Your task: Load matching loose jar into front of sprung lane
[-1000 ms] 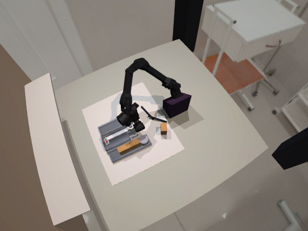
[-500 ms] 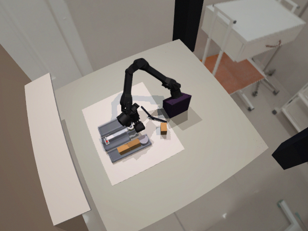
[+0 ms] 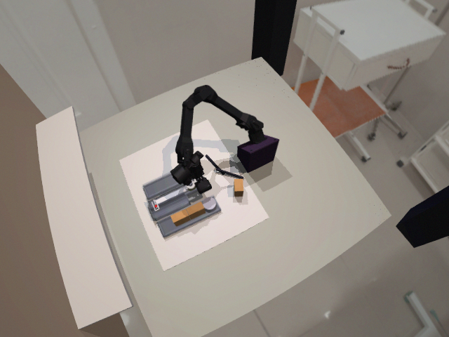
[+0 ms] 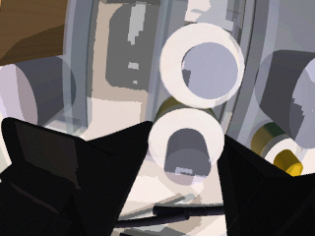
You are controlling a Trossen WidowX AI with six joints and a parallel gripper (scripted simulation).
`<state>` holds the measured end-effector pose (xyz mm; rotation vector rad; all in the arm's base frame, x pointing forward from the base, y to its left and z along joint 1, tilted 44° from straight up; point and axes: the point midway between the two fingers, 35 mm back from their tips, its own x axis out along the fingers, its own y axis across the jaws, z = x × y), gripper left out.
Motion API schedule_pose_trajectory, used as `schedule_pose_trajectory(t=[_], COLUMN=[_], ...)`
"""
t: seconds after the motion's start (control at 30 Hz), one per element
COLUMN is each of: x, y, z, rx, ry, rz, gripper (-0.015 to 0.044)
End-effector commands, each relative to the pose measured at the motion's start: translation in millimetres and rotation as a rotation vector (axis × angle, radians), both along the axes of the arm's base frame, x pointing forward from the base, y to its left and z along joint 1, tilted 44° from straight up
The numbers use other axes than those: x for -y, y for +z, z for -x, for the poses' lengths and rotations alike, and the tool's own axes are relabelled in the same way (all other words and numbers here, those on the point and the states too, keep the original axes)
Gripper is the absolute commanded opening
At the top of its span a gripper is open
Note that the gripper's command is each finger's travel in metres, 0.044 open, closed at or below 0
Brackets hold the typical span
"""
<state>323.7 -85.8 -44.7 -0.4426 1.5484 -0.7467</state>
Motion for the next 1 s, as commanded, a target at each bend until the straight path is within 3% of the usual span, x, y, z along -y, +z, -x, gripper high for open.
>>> schedule_pose_trajectory(t=[0.0,0.97], x=[1.9,2.5], y=[-0.4,-2.6], z=[-3.4,1.1], rx=[0.014,0.014], ry=[0.006,0.005], rz=[0.009,0.009], gripper=[0.0000,0.0000])
